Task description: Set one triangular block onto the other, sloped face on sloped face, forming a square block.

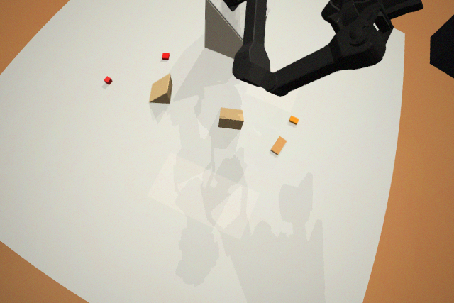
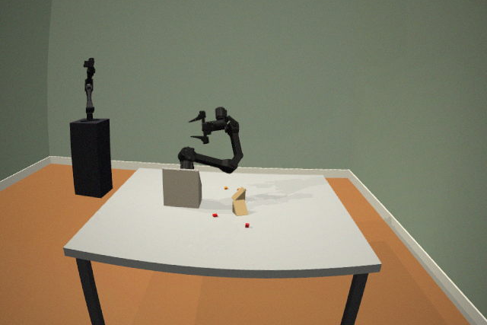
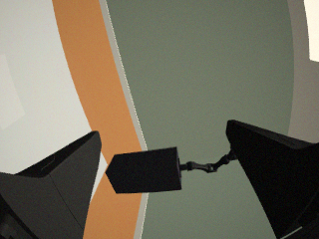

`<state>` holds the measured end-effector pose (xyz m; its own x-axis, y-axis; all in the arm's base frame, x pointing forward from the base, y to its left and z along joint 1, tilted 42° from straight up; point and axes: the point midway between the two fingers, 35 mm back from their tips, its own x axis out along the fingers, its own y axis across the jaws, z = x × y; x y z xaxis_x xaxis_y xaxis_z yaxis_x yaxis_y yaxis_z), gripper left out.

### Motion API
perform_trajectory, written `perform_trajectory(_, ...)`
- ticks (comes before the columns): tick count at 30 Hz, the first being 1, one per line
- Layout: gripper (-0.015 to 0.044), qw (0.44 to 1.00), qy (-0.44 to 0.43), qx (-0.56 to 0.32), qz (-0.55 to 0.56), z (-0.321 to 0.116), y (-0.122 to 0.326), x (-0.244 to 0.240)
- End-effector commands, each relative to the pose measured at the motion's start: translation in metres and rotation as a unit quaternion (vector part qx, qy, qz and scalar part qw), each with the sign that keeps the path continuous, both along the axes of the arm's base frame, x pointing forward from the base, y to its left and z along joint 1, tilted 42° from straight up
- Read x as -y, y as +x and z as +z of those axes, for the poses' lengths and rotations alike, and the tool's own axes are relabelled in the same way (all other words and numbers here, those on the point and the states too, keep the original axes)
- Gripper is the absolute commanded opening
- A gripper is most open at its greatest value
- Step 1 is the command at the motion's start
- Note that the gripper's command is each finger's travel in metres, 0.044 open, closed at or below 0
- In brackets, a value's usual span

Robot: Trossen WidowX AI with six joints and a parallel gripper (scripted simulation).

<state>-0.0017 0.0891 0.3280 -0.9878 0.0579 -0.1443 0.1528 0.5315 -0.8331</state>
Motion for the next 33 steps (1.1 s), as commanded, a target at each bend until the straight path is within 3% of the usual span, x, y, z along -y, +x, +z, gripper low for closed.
perform_trajectory(1, 0.0426, 1.000, -0.002, 0.002, 0.005, 0.000, -0.002, 0.001)
perform_trajectory(9, 0.0440, 0.966, -0.074, 0.102, 0.228, 0.009, -0.063, 0.077)
perform_trajectory(16, 0.0440, 0.878, -0.108, 0.238, 0.402, 0.000, -0.067, 0.171)
perform_trajectory(25, 0.0440, 0.720, -0.077, 0.429, 0.541, -0.031, 0.007, 0.264)
perform_trajectory(33, 0.0440, 0.575, 0.015, 0.580, 0.577, -0.072, 0.116, 0.285)
